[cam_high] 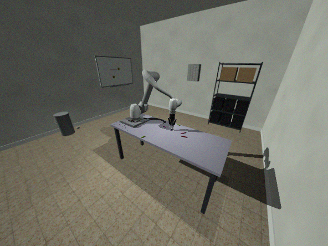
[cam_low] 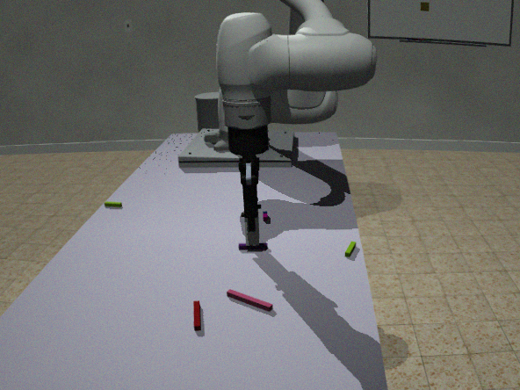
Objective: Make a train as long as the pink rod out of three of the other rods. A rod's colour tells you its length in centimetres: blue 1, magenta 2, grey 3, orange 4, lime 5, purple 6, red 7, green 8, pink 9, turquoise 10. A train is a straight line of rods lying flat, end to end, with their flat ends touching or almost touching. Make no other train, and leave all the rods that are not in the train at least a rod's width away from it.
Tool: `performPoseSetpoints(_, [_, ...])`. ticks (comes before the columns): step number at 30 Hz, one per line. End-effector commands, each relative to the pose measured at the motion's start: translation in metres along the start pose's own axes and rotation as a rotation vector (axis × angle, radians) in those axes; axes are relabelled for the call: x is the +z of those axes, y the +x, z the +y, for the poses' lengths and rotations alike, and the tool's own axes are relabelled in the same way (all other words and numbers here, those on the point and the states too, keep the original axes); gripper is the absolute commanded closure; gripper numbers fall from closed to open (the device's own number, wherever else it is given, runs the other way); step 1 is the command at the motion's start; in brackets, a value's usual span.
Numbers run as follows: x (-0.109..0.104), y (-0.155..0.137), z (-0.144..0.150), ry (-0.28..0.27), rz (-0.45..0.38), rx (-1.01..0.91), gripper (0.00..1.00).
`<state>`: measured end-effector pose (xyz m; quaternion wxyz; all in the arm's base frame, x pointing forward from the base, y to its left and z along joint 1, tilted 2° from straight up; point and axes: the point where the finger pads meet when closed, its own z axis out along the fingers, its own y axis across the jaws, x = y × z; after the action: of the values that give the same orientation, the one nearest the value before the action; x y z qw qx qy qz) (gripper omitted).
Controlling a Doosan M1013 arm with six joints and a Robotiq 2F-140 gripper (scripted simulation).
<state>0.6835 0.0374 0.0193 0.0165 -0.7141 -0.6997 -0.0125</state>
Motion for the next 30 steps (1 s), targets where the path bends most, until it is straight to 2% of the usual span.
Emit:
performPoseSetpoints(1, [0.0,0.0,0.0,0.0,0.0,0.0,0.77])
performPoseSetpoints(13, [0.001,0.0,0.0,0.0,0.0,0.0,0.77])
performPoseSetpoints(30, [0.015,0.0,0.0,0.0,0.0,0.0,0.77])
